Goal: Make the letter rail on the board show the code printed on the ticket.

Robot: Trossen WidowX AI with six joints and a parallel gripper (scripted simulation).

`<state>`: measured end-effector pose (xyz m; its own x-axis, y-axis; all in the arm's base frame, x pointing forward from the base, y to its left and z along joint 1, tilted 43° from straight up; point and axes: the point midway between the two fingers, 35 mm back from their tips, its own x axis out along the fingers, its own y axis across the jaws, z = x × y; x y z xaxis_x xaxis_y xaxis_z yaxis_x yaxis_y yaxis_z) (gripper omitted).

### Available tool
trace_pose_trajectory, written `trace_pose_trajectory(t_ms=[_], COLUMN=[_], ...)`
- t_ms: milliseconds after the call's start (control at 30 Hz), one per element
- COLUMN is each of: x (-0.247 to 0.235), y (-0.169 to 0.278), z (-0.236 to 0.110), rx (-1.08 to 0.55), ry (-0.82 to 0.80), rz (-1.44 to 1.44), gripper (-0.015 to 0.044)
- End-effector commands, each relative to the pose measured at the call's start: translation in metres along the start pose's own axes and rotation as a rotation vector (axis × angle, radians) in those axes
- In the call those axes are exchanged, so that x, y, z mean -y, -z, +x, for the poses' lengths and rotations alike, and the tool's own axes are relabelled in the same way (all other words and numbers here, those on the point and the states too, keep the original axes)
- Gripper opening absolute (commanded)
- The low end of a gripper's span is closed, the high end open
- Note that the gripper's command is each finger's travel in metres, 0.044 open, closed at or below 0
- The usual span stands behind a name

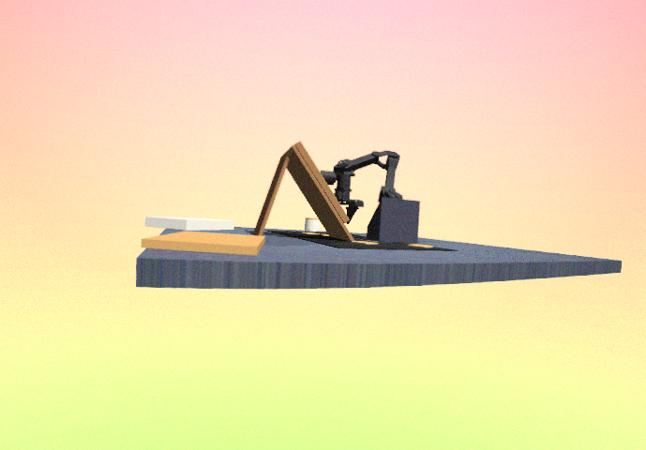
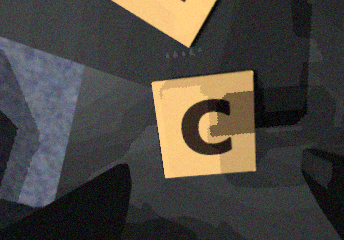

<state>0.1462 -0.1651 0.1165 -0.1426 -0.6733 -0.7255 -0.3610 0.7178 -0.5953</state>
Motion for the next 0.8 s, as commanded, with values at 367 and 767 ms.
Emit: trace_pose_trajectory(t_ms=[367, 767], x=[0.001, 0.001], y=[0.000, 0.000], z=[0.031, 0.039], rx=[-0.004, -0.004], ry=[0.000, 0.000], rz=[-0.003, -0.003], gripper=[0.0340, 0.0340])
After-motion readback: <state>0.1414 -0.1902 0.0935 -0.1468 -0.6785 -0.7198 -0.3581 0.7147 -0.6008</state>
